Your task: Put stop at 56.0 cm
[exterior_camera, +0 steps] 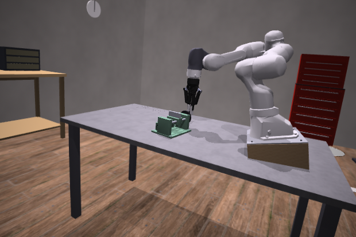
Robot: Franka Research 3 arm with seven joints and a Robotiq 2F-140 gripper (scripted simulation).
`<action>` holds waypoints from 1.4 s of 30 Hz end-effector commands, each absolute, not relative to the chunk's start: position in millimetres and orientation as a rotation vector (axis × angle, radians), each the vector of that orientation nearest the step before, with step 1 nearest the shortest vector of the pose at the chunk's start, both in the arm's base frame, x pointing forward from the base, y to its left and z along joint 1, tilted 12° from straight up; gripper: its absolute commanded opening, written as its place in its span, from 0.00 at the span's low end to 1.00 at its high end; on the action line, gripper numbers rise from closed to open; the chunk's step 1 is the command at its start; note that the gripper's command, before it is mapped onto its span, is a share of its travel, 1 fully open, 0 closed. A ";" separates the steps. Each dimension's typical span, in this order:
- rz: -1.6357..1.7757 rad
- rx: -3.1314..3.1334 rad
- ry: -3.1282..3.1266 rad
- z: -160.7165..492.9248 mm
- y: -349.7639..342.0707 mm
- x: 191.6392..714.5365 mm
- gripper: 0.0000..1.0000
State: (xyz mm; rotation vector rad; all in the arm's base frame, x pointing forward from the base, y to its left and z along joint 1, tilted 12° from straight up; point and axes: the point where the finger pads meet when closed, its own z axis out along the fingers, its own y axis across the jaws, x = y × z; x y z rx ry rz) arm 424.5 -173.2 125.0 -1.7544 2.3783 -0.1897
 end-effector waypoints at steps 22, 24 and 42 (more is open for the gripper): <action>-0.181 -1.756 2.385 114.8 -169.2 415.5 0.04; -0.181 -1.756 2.385 113.7 -169.0 414.9 0.04; -0.181 -1.756 2.385 103.7 -167.3 411.7 0.04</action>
